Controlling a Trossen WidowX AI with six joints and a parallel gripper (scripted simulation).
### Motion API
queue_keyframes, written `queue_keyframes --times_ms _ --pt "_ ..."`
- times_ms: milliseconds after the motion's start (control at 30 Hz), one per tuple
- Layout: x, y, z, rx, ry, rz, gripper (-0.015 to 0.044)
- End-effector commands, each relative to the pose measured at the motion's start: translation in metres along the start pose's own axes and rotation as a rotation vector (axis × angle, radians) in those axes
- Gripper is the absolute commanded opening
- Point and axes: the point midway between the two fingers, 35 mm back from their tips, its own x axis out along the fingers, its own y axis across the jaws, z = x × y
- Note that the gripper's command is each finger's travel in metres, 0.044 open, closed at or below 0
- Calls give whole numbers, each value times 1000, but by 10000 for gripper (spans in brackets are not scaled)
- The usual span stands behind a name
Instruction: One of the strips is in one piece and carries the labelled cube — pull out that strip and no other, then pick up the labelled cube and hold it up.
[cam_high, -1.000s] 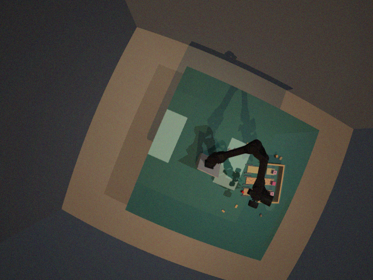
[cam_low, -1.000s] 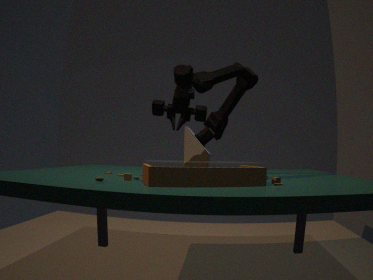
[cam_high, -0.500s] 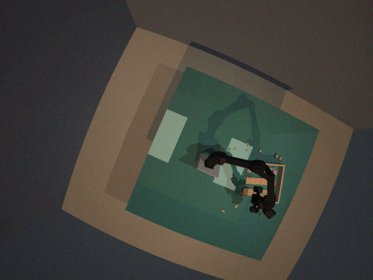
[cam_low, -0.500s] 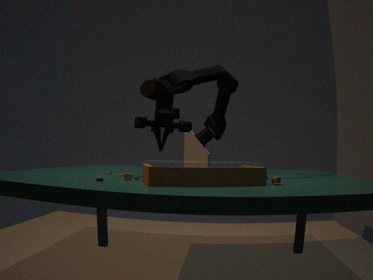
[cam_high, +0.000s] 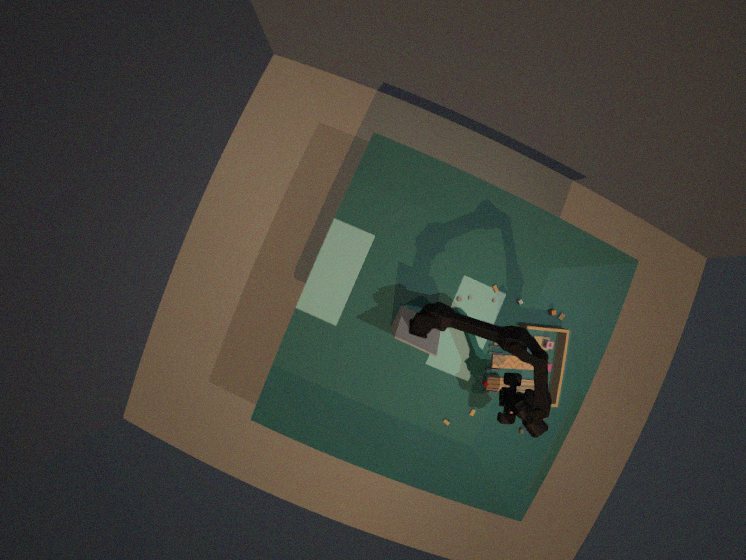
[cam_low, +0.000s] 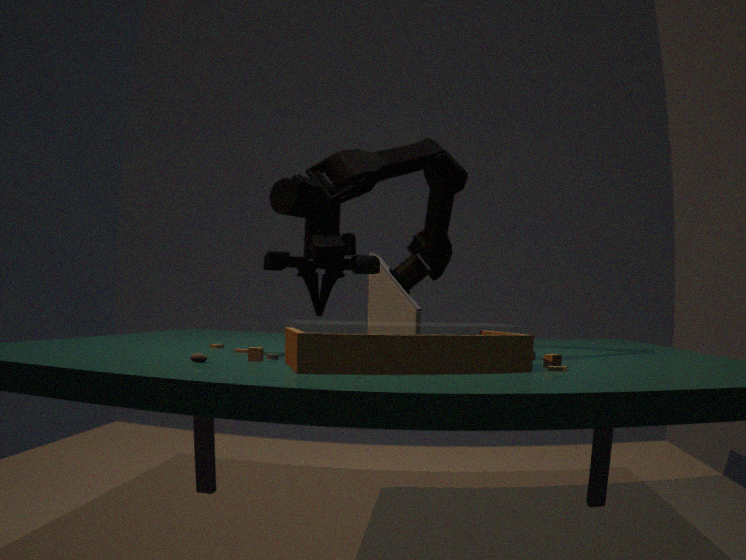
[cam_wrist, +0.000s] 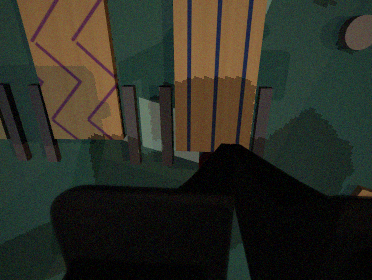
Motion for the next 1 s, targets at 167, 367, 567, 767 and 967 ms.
queue_keyframes --times_ms 167,367,567,767,967 --pt "17 1 -1 6 8 6 0" --pt "27 2 -1 6 8 6 0" --pt "37 3 -2 6 7 7 0" --pt "47 4 -3 6 7 8 0" --pt "57 5 -4 6 7 9 0"
